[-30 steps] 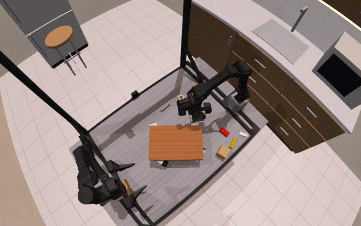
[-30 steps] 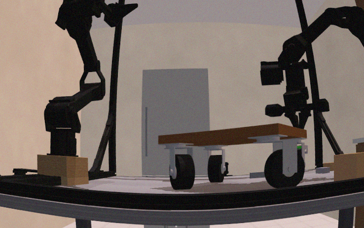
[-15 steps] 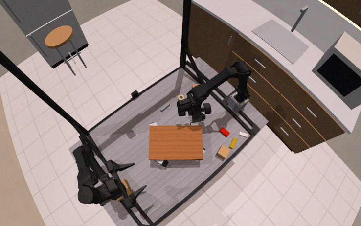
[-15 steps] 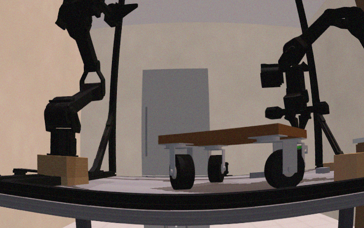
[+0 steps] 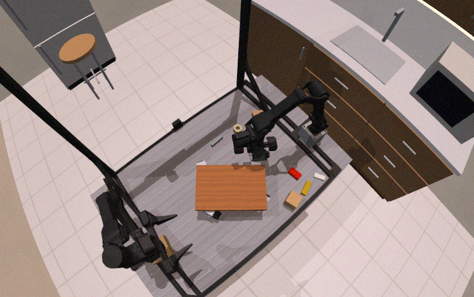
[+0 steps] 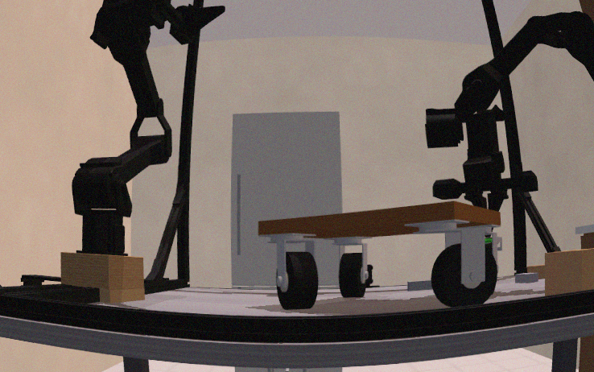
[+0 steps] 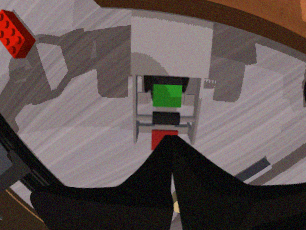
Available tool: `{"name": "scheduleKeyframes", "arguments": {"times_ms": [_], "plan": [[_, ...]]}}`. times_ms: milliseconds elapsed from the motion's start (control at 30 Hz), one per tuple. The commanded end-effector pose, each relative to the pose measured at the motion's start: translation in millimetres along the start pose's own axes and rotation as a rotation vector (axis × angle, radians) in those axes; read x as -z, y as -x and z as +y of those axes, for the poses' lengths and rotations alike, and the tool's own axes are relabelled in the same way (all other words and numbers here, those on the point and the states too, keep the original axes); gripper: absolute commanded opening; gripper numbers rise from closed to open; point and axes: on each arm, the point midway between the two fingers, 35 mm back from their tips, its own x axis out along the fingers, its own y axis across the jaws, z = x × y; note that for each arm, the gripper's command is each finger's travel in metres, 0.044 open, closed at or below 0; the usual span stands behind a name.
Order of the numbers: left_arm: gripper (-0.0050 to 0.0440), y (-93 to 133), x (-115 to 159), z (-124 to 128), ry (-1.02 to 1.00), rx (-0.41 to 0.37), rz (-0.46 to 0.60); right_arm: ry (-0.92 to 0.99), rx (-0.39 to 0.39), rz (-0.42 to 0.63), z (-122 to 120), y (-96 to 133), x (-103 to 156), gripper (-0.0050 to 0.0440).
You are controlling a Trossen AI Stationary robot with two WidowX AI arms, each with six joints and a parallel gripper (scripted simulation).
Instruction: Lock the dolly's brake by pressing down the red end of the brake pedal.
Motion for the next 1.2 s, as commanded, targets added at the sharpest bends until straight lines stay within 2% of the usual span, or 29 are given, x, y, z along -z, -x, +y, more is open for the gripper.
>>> {"name": "scheduleKeyframes", "arguments": {"times_ms": [0, 1167], "plan": [[0.0000, -7.1, 1.3, 2.9, -0.001, -0.016, 0.003, -0.006, -0.002, 0.001, -0.1, 0.0, 0.4, 0.0440], [0.0000, -13.4, 1.3, 3.1, -0.001, -0.016, 0.003, -0.006, -0.002, 0.001, -0.1, 0.0, 0.4, 0.0440]]}}
